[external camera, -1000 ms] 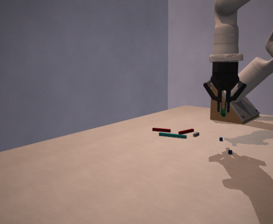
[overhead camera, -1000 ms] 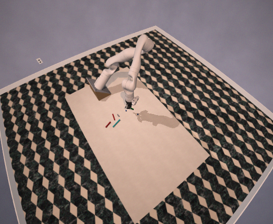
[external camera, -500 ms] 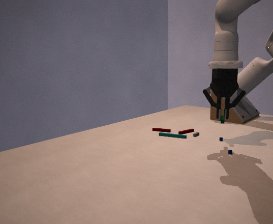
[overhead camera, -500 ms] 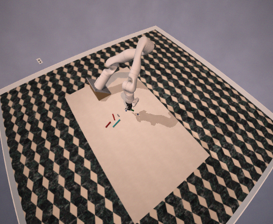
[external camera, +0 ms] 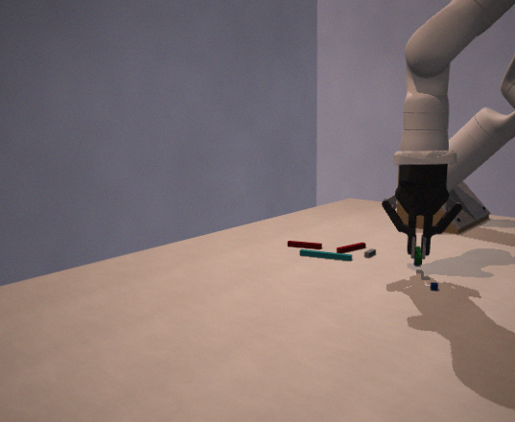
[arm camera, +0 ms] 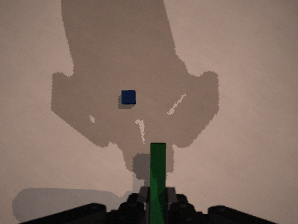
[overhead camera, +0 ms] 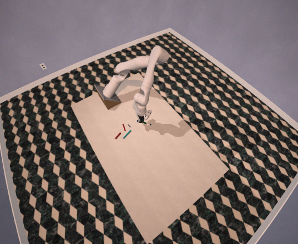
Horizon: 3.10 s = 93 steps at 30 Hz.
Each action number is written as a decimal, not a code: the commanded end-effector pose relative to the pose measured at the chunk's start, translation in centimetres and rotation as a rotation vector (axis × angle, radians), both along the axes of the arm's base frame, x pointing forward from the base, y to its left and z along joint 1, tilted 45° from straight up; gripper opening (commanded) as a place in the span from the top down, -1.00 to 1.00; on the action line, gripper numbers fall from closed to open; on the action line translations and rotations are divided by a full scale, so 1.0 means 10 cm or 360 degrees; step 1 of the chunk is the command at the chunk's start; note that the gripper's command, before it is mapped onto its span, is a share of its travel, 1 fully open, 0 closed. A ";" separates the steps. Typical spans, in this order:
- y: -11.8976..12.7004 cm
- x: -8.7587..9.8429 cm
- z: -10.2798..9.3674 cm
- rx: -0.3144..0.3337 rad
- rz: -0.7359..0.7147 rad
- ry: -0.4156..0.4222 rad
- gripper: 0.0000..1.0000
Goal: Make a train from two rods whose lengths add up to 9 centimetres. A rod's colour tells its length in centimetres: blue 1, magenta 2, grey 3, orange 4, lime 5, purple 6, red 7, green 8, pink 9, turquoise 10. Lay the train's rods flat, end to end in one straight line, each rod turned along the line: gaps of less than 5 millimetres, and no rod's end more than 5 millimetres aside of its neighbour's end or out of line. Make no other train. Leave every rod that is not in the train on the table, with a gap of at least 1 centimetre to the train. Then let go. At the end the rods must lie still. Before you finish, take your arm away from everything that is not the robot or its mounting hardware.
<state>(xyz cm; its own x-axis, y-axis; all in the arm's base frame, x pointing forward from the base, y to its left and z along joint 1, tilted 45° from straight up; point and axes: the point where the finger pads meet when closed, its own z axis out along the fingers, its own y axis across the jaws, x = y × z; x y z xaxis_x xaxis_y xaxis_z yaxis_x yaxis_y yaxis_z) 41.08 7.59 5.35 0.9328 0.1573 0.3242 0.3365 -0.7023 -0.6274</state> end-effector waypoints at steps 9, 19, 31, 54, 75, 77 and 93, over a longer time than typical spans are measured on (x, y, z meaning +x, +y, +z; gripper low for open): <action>0.10 -0.03 -0.11 0.0008 0.0009 0.0021 0.91; 0.10 -0.03 -0.11 0.0008 0.0009 0.0021 0.91; 0.10 -0.03 -0.11 0.0008 0.0009 0.0021 0.91; 0.13 -0.02 -0.14 0.0008 0.0009 0.0021 0.91; 0.19 -0.01 -0.20 0.0008 0.0009 0.0021 0.91; 0.19 -0.01 -0.20 0.0008 0.0009 0.0021 0.91; 0.19 -0.01 -0.20 0.0008 0.0009 0.0021 0.91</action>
